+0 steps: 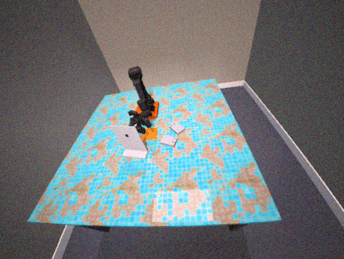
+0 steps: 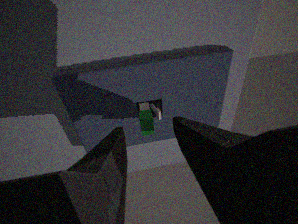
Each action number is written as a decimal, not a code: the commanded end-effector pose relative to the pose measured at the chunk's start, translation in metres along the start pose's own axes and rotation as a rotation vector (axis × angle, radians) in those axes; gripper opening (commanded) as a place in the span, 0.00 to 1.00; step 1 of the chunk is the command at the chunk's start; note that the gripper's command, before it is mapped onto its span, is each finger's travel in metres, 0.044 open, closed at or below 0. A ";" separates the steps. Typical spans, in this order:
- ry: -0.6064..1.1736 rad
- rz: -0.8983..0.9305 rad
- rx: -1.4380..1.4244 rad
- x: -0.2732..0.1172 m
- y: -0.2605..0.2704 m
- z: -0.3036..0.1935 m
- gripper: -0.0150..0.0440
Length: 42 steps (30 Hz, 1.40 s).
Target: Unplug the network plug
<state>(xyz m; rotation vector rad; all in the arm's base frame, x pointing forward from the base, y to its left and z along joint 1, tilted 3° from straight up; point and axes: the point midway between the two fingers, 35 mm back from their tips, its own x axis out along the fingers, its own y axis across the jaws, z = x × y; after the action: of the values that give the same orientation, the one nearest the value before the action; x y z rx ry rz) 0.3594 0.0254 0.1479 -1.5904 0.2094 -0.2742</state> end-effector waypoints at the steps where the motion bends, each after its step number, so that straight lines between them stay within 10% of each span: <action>1: -0.003 -0.005 0.002 0.008 -0.002 0.003 0.52; 42: -0.003 -0.005 0.002 0.009 -0.001 0.002 0.25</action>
<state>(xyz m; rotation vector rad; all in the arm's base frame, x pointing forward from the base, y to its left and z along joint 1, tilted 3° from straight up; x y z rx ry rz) 0.3715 0.0244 0.1502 -1.5886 0.2041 -0.2791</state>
